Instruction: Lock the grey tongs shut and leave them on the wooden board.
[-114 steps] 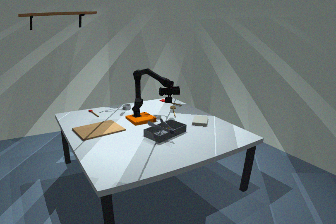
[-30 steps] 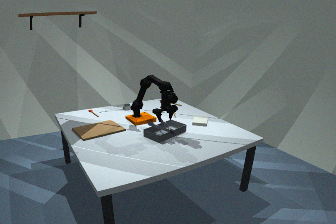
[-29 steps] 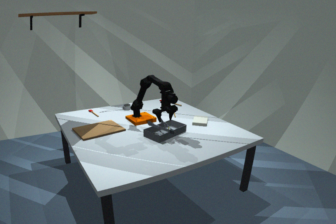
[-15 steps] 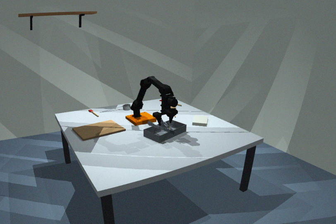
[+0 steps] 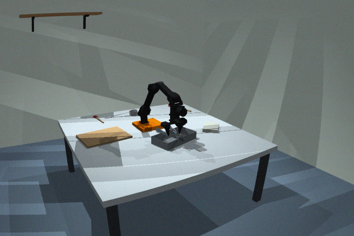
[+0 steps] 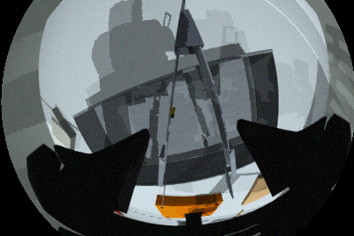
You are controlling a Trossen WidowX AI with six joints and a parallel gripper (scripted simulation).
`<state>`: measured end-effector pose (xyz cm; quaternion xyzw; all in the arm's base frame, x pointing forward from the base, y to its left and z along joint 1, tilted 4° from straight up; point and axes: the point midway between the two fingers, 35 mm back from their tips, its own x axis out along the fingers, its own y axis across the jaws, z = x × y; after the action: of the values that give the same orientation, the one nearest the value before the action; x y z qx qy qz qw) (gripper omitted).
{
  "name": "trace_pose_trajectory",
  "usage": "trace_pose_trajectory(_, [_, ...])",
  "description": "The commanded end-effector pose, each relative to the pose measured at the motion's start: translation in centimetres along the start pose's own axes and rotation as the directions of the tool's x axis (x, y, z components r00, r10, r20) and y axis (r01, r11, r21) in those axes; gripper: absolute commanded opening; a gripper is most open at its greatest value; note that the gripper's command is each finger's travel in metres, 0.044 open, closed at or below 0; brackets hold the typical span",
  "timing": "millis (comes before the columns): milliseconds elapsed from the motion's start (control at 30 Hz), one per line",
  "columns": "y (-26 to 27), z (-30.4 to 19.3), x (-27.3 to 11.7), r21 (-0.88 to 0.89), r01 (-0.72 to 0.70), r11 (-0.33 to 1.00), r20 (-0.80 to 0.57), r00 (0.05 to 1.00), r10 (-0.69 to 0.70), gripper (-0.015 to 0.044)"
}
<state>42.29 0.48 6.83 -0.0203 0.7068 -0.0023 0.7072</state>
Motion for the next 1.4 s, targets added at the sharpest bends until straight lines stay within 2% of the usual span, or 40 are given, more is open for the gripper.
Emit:
trace_pose_trajectory(0, [-0.1, -0.3, 1.1, 0.000, 0.006, 1.000, -0.014, 1.000, -0.006, 0.0440])
trace_pose_trajectory(867, [-0.1, -0.8, 4.3, 0.000, 0.006, 1.000, -0.014, 1.000, -0.006, 0.0440])
trace_pose_trajectory(967, [-0.1, -0.5, 3.9, 0.004, 0.000, 1.000, -0.004, 1.000, 0.000, 0.0361])
trace_pose_trajectory(1367, [-0.1, -0.5, 3.9, 0.004, 0.000, 1.000, -0.004, 1.000, 0.000, 0.0281])
